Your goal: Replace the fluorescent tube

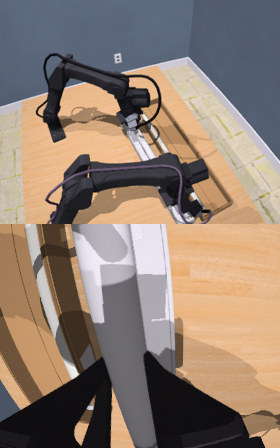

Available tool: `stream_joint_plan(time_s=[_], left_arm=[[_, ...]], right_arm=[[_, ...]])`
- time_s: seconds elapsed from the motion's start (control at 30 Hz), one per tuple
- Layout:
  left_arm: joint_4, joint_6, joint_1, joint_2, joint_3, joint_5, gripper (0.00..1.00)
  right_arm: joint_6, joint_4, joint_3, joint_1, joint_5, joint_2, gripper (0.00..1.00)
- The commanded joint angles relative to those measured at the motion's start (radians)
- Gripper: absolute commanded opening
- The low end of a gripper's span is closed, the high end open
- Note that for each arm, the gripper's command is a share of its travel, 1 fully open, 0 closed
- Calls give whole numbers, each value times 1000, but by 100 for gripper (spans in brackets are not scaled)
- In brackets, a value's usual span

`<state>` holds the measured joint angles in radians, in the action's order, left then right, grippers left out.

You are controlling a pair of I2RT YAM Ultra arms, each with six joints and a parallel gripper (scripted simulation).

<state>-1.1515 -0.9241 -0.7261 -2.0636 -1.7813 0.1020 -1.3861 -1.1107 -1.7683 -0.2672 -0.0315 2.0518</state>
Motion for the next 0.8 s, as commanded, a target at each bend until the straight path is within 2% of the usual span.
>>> stream_joint_plan(time_s=[0.0, 0.3, 0.33, 0.43, 0.7, 0.73, 0.77], left_arm=[[23, 1, -7, 17, -32, -14, 11], [25, 1, -7, 13, -37, -14, 11], [26, 2, -7, 11, -36, -14, 11], [27, 2, -6, 7, -16, -14, 11], [31, 3, -6, 8, 18, -14, 11], [32, 4, -6, 8, 30, -14, 11], [34, 3, -6, 4, 0, -14, 11]], right_arm=[[6, 12, -17, 1, -10, -8, 11], [6, 15, 22, -1, -9, 7, 11], [6, 14, -6, -1, -9, 12, 11], [7, 11, -22, -2, -8, -37, 11], [7, 20, 27, -3, -9, -28, 11], [8, 21, 5, -3, -9, -26, 11], [8, 23, 1, -3, -8, -29, 11]])
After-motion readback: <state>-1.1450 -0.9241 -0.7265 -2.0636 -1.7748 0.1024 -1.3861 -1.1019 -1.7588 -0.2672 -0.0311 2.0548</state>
